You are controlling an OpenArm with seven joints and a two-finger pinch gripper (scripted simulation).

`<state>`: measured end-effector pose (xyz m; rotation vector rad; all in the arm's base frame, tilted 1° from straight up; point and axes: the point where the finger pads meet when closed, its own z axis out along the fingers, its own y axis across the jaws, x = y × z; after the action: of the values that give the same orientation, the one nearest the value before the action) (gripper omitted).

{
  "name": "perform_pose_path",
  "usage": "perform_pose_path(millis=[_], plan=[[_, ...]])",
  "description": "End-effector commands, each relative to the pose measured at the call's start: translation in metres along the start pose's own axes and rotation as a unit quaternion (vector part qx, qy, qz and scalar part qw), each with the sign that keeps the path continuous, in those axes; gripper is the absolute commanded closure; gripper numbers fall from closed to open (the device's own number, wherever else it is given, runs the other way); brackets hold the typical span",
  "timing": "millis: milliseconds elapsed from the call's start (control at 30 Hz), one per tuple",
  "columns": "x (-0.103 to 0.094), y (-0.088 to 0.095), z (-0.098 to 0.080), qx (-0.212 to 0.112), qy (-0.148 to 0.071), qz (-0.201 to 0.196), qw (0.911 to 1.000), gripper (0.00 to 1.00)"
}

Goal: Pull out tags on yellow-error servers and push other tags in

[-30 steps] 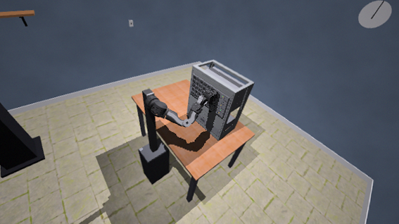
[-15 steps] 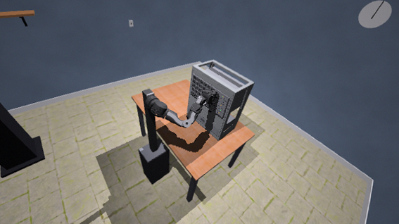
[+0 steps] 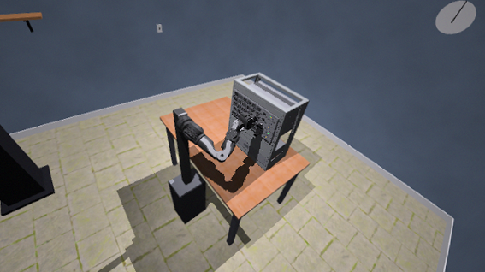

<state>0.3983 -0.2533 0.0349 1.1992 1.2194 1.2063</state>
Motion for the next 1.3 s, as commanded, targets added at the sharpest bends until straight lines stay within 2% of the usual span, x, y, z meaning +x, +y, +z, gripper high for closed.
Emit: perform_pose_path(millis=[0,200,367,1267], plan=[[-0.001,0.003,-0.005,-0.006,-0.002,0.011,0.9999,0.90],[-0.001,0.003,-0.022,-0.006,-0.002,0.011,0.9999,0.90],[-0.001,0.003,-0.026,-0.006,-0.002,0.011,0.9999,0.90],[-0.003,0.004,-0.027,-0.007,-0.003,0.012,0.9999,0.90]])
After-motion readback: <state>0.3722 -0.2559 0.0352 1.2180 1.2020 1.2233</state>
